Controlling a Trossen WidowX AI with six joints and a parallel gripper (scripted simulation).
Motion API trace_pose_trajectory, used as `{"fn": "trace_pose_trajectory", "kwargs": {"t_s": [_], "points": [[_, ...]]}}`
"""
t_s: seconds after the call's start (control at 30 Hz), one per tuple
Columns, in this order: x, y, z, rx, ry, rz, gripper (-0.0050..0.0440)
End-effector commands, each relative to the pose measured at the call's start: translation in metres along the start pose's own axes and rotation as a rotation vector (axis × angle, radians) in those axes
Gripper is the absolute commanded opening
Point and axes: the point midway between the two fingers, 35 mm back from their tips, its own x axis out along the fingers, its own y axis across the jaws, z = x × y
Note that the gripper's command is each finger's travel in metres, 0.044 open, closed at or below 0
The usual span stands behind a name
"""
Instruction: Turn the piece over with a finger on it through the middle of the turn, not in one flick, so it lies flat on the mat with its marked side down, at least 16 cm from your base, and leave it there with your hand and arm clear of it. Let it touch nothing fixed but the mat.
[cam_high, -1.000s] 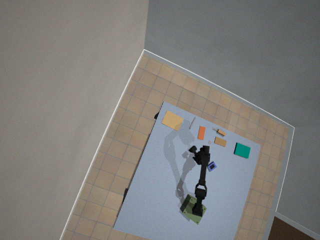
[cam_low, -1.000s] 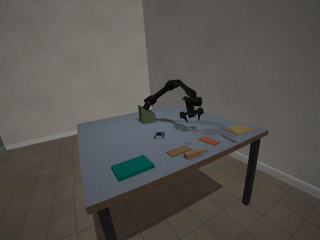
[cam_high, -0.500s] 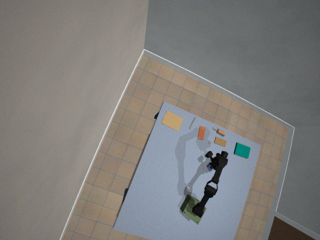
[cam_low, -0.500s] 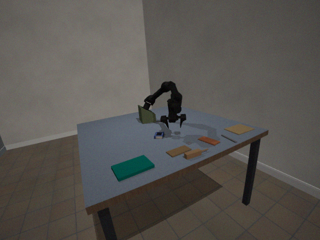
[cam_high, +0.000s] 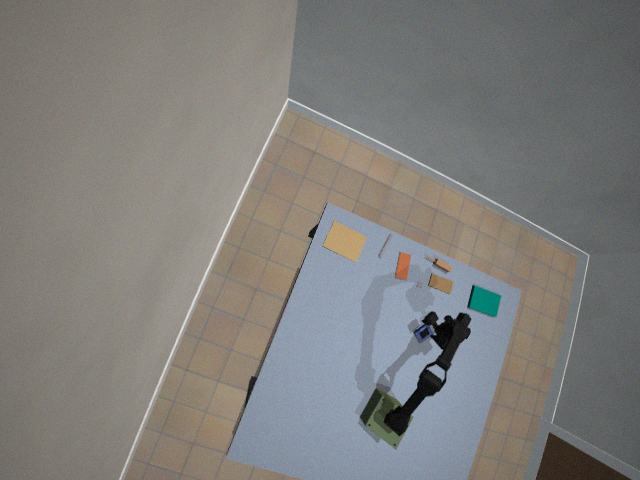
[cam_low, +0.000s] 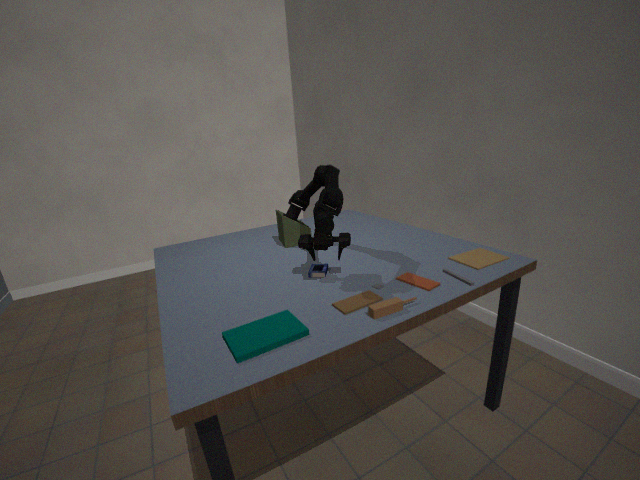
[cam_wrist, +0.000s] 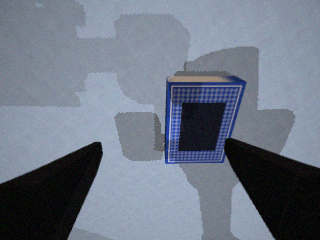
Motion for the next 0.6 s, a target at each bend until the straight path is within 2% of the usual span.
{"fn": "trace_pose_trajectory", "kwargs": {"t_s": [0.0, 0.13, 0.2, 0.23, 0.57], "points": [[0.0, -0.021, 0.007, 0.016, 0.007, -0.005, 0.044], [0.001, -0.038, 0.011, 0.018, 0.016, -0.009, 0.044], [0.001, -0.038, 0.011, 0.018, 0.016, -0.009, 0.044], [-0.005, -0.024, 0.008, 0.009, 0.0, -0.001, 0.044], [-0.001, -0.033, 0.01, 0.016, 0.011, -0.006, 0.044]]}}
